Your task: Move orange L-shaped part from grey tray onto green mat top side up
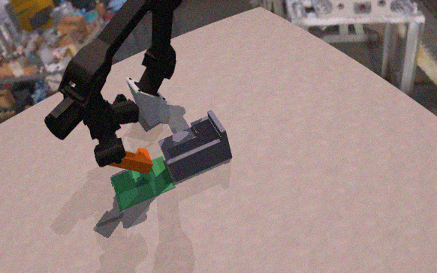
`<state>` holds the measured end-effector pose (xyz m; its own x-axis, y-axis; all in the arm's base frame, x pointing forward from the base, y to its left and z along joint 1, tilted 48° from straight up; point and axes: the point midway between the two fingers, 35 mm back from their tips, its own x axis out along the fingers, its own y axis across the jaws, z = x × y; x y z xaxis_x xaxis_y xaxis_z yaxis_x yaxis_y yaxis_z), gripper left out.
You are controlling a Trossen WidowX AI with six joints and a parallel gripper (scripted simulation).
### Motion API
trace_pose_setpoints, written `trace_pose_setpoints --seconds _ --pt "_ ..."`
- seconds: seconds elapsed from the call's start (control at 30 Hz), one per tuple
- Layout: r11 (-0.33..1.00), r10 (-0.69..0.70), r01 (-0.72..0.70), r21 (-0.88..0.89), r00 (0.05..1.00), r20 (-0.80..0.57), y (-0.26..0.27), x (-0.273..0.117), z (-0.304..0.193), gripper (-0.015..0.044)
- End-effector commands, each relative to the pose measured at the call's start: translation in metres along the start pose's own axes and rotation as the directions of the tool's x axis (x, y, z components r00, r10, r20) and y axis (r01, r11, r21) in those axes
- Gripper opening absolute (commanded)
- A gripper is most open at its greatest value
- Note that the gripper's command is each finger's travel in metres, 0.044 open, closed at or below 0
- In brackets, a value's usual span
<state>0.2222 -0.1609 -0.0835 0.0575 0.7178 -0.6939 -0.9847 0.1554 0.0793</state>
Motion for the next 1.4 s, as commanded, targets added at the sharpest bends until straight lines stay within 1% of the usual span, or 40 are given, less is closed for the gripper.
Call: trace_pose_setpoints --seconds 0.0,0.47,1.27,1.37 --pt "1.0 0.002 -0.002 0.009 1.0 0.01 0.002 0.01 0.0 0.0" --pt "1.0 0.002 -0.002 0.009 1.0 0.011 0.002 0.031 0.001 0.0" --pt "1.0 0.004 -0.004 0.004 1.0 0.007 0.002 0.031 0.001 0.0" --pt "1.0 0.004 -0.004 0.004 1.0 0.007 0.002 0.031 0.001 0.0079"
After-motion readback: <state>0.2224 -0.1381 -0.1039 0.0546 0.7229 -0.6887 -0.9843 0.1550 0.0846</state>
